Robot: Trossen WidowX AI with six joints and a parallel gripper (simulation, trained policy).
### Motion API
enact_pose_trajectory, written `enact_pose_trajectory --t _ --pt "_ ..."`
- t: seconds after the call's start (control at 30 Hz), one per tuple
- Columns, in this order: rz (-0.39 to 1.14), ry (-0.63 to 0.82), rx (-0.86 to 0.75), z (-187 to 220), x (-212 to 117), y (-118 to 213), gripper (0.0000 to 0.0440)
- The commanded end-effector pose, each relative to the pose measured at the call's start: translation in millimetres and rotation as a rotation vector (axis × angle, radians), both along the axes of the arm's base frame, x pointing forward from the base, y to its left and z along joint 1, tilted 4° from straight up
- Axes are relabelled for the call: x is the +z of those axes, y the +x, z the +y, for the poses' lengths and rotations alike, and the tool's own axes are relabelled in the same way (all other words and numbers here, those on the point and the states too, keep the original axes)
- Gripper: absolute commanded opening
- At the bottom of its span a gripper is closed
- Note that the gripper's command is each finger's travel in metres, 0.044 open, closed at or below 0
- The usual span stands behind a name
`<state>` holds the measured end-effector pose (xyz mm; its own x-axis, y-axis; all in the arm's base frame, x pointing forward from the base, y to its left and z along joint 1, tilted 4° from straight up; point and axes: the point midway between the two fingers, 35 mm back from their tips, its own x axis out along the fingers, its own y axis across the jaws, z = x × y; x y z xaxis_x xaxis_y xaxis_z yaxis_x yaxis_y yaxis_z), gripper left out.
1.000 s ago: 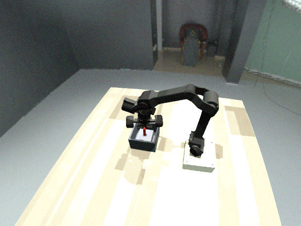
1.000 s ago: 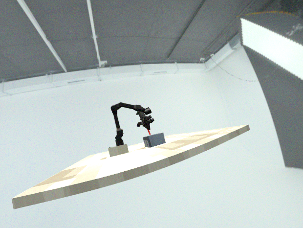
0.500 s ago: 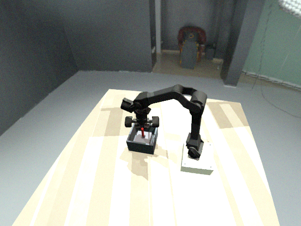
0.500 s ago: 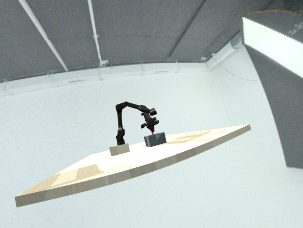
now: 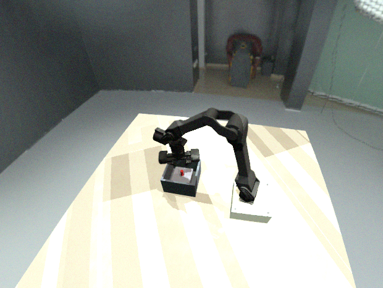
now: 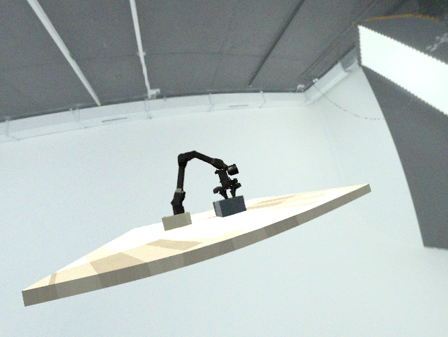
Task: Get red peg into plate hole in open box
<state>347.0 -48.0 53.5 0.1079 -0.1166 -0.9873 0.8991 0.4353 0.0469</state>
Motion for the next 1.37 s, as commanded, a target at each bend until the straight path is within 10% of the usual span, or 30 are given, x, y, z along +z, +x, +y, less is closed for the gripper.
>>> enact_pose_trajectory --t 0.0,0.2,1.33 --pt "-0.022 0.004 0.001 -5 2 11 0.029" --pt "-0.062 -0.005 -0.006 -18 7 28 0.0438" --pt "-0.2 -0.049 -0.039 -47 24 60 0.044"
